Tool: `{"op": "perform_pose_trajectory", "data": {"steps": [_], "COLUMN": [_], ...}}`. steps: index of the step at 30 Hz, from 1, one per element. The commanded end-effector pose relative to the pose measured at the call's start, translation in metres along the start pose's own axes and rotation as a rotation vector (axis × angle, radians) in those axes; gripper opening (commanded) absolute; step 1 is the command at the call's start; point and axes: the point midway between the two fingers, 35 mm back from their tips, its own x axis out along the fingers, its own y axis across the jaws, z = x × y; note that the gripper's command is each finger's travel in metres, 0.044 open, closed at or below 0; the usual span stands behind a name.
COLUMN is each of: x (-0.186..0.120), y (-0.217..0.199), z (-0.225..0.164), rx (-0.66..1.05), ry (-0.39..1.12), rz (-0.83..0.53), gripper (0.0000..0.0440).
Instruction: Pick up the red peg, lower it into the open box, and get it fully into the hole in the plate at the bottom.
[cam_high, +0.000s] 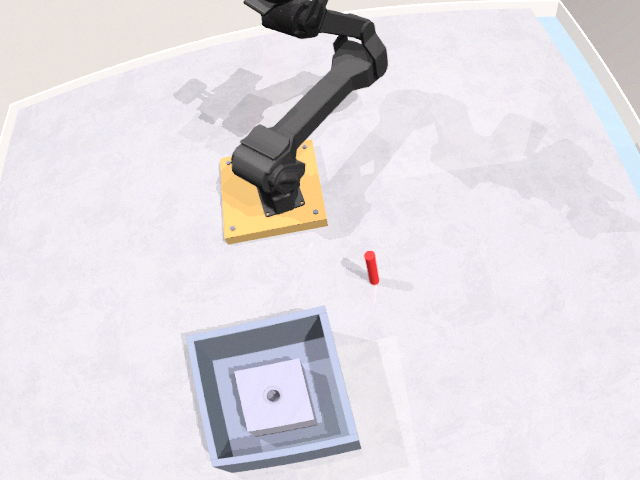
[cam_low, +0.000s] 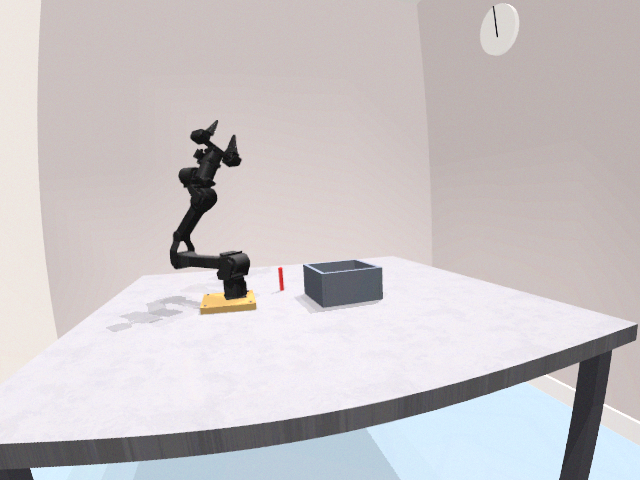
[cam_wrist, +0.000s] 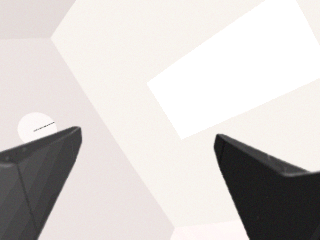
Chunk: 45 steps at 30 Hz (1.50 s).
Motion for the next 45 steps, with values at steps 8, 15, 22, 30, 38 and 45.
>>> {"op": "perform_pose_trajectory", "data": {"steps": [8, 15, 22, 30, 38, 45], "x": [0.002, -0.001, -0.010, -0.025, -0.045, -0.066], "y": [-0.011, -0.007, 0.008, 0.036, 0.074, 0.114], "z": [-0.062, -0.116, -0.167, -0.219, -0.258, -0.281], "rx": [0.173, 0.345, 0.506, 0.675, 0.832, 0.946], "ry": [0.188, 0.355, 0.533, 0.750, 0.976, 1.185], "rz": [-0.062, -0.092, -0.110, -0.113, -0.097, -0.060], "gripper": [0.0440, 0.0440, 0.0440, 0.0440, 0.0440, 0.0440]}}
